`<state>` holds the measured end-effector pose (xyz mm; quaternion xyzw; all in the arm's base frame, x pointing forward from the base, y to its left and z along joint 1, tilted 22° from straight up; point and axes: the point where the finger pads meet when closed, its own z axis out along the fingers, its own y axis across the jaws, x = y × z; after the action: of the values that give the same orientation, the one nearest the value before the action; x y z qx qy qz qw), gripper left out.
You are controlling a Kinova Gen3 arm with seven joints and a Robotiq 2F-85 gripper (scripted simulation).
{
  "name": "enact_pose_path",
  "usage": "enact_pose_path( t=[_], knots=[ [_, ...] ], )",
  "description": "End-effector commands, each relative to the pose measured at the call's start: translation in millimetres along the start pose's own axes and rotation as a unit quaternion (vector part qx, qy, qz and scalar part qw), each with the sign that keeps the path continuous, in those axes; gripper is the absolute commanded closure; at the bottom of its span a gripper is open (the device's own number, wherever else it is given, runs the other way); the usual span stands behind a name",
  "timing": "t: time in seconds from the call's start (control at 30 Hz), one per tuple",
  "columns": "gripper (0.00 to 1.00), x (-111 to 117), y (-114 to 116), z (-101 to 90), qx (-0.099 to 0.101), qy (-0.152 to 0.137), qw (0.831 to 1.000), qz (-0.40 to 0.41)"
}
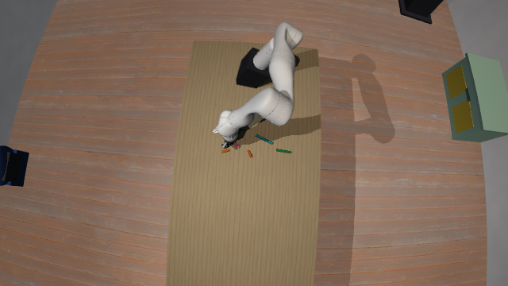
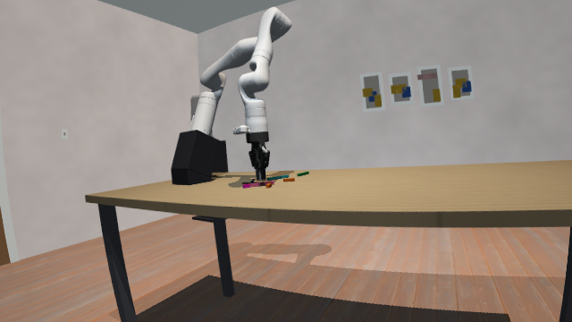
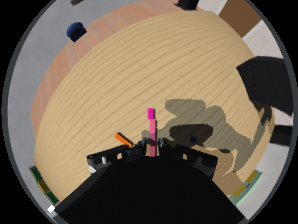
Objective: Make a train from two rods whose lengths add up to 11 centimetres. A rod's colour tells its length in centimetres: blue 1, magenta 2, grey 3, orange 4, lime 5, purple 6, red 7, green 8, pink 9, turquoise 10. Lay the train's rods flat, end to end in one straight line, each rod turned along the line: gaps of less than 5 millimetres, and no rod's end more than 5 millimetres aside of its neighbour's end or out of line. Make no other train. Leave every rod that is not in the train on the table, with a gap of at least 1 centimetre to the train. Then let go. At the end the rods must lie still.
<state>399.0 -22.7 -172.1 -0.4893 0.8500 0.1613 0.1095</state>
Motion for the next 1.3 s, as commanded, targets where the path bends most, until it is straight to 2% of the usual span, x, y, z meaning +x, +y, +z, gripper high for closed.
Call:
enact_pose_path(
  t=[0.0, 0.6, 1.27],
  knots=[
    [0.76, 1.7, -4.2, 1.2, 0.005, 0.001, 1.0, -0.001],
    [0.76, 1.8, -4.1, 14.9, 0.005, 0.001, 1.0, -0.001],
    [0.76, 1.8, -4.1, 15.9, 0.005, 0.001, 1.0, -0.001]
  ],
)
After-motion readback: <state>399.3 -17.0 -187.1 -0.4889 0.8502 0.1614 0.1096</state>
